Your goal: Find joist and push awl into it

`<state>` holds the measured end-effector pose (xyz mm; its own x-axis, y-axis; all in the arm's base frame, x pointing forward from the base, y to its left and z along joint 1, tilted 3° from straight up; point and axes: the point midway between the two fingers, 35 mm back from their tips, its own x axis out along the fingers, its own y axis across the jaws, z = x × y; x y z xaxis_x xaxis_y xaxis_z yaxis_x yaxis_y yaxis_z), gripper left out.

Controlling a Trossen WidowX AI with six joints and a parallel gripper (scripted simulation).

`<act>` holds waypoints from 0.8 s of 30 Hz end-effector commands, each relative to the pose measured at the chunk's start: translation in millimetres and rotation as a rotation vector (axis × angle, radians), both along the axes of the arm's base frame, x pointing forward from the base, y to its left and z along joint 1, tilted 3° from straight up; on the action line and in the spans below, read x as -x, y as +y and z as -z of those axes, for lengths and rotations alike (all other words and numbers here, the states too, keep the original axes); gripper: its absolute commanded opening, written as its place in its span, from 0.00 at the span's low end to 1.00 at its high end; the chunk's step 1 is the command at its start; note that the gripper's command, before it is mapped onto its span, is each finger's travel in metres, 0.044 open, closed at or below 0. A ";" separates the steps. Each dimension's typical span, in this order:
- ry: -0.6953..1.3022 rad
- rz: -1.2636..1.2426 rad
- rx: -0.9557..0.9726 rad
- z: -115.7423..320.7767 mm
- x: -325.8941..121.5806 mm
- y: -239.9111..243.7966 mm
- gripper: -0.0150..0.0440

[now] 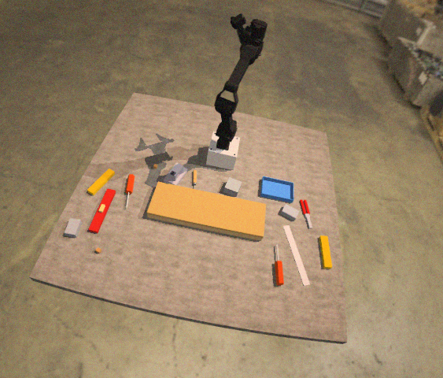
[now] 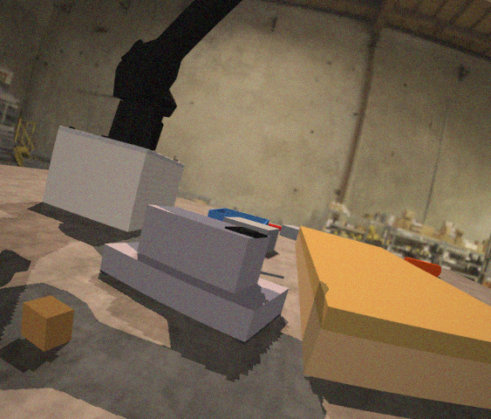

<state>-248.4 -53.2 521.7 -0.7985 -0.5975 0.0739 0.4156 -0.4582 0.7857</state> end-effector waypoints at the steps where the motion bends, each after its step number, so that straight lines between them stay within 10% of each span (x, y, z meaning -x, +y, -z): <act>1: 0.000 0.009 -0.001 0.5 0.9 2.1 0.98; 24: -0.160 1.081 -0.118 85.2 -41.9 284.9 1.00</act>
